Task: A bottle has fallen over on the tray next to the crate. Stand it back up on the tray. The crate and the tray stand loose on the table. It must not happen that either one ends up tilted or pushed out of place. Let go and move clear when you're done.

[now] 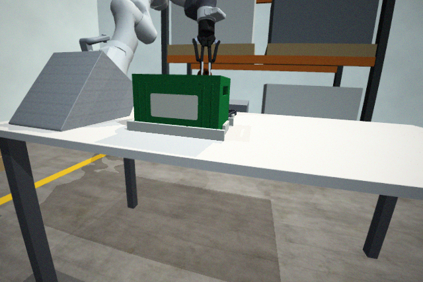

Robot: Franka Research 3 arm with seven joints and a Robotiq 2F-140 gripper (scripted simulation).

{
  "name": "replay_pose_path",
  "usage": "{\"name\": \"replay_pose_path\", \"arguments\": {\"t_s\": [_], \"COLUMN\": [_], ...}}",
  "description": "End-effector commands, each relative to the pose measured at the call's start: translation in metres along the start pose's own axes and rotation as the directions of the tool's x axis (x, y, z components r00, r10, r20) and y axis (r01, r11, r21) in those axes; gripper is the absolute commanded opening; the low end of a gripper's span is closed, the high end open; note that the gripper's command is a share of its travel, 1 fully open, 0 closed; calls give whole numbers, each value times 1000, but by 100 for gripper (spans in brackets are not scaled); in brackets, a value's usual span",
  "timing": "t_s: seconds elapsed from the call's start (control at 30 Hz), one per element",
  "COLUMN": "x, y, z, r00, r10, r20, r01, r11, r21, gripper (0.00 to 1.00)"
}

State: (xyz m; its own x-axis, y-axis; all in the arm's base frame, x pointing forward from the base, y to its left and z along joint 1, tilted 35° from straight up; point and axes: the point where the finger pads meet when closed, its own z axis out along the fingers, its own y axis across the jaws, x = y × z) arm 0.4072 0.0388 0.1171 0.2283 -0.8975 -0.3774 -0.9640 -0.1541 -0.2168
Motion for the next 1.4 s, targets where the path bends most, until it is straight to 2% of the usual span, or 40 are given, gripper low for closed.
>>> {"name": "replay_pose_path", "arguments": {"t_s": [0.0, 0.8, 1.37], "x": [2, -1, -1], "y": [-1, -2, -2], "z": [-2, -3, -3], "r00": [1000, 988, 986], "r10": [7, 7, 7], "r20": [-21, -156, -169], "r01": [-7, -7, -6], "r11": [1000, 1000, 1000], "r21": [2, 5, 6], "gripper": [0, 0, 0]}}
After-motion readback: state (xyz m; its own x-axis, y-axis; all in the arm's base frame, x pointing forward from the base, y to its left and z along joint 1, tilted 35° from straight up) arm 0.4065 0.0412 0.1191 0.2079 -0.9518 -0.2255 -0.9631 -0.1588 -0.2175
